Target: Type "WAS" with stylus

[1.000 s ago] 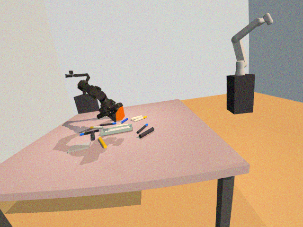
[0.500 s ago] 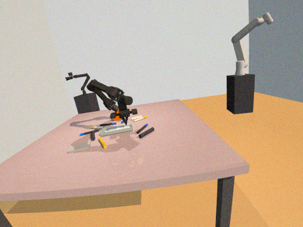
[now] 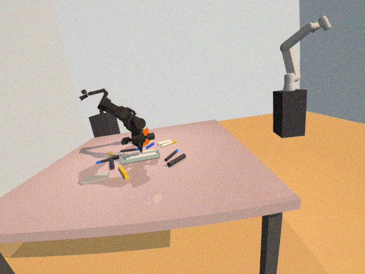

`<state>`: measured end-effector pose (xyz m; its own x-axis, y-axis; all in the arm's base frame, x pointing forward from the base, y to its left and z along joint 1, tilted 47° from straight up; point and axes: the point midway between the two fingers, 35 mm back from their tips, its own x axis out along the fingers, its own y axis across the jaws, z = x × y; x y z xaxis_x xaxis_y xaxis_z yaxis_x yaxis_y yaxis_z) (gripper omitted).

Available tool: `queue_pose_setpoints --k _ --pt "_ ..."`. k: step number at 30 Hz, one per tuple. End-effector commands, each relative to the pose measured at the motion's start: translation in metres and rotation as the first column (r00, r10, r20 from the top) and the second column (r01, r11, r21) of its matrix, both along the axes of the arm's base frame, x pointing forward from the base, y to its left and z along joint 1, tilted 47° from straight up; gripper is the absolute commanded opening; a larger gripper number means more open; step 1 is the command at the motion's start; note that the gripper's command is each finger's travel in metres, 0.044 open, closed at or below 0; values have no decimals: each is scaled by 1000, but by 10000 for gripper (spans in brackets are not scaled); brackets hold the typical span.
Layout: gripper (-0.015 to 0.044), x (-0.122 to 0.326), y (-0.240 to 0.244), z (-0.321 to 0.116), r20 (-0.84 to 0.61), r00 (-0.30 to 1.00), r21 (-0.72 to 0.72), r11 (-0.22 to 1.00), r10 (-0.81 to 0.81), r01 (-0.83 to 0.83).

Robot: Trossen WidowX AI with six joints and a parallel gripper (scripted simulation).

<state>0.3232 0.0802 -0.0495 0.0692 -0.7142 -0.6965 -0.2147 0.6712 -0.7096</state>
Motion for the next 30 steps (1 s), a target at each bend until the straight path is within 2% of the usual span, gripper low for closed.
queue_pose_setpoints --k 1,12,18,30 --pt "0 1 -6 7 -2 1000 -2 1000 10 -10" --pt "0 2 -8 9 -2 1000 -1 1000 11 -11" --pt "0 17 -54 58 -2 1000 -6 1000 10 -10" --pt "0 17 -54 58 -2 1000 -6 1000 10 -10"
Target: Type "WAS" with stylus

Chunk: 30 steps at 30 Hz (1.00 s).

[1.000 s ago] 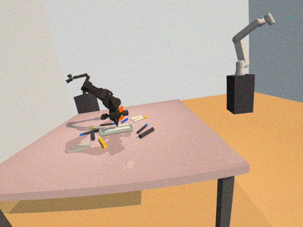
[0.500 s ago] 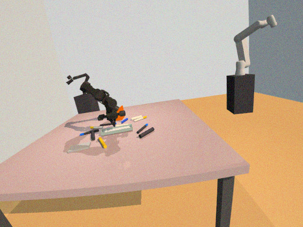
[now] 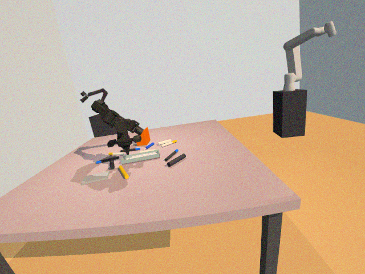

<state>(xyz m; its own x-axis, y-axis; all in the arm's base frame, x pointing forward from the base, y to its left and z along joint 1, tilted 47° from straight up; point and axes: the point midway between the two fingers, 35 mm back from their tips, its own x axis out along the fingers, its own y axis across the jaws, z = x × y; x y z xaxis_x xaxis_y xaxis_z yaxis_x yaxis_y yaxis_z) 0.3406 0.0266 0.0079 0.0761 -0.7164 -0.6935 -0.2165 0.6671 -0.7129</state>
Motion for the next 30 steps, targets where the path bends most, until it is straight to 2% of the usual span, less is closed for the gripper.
queue_pose_setpoints --k 1,6,15,21,30 --pt "0 -3 1 -1 -6 1000 -2 1000 4 -4" --pt "0 -40 12 -17 -8 1000 -1 1000 4 -4" --pt "0 -40 14 -19 -8 1000 0 1000 4 -4" --pt "0 -58 67 -75 -8 1000 5 1000 4 -4" --pt "0 -59 69 -76 -8 1000 5 1000 4 -4"
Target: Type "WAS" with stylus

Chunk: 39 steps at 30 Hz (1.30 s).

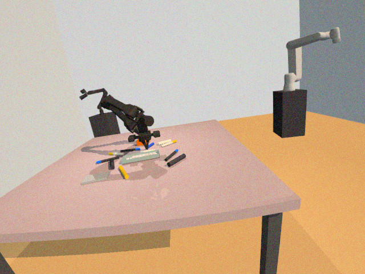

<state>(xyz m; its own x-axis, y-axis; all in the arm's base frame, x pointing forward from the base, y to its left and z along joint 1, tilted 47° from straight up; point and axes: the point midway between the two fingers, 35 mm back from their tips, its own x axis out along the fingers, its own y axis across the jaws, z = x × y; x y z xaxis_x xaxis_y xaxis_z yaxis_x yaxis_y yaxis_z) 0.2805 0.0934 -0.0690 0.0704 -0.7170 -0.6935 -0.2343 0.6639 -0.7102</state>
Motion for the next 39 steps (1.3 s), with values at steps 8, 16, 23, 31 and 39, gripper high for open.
queue_pose_setpoints --k 8,16,23,31,39 --pt "0 0 30 26 9 1000 10 1000 -4 4" --pt "0 -2 43 38 11 1000 10 1000 8 -8" --pt "105 -9 38 39 13 999 24 999 -46 46" --pt "150 -107 -21 43 -4 782 69 780 -624 622" --pt "150 -121 -27 45 -3 726 63 725 -687 686"
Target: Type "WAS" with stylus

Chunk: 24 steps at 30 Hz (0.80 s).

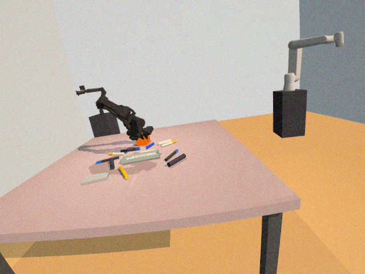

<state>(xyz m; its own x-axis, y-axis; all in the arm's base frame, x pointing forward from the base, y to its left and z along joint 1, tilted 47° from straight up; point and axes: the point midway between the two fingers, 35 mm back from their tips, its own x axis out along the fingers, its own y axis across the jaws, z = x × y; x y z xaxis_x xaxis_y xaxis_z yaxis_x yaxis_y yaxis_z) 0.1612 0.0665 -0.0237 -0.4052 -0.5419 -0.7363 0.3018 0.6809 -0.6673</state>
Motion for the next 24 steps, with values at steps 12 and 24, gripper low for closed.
queue_pose_setpoints --k 12,24 --pt "150 -1 -7 -7 2 1000 0 1000 -17 17" --pt "150 0 -14 -15 2 1000 0 1000 -17 17"
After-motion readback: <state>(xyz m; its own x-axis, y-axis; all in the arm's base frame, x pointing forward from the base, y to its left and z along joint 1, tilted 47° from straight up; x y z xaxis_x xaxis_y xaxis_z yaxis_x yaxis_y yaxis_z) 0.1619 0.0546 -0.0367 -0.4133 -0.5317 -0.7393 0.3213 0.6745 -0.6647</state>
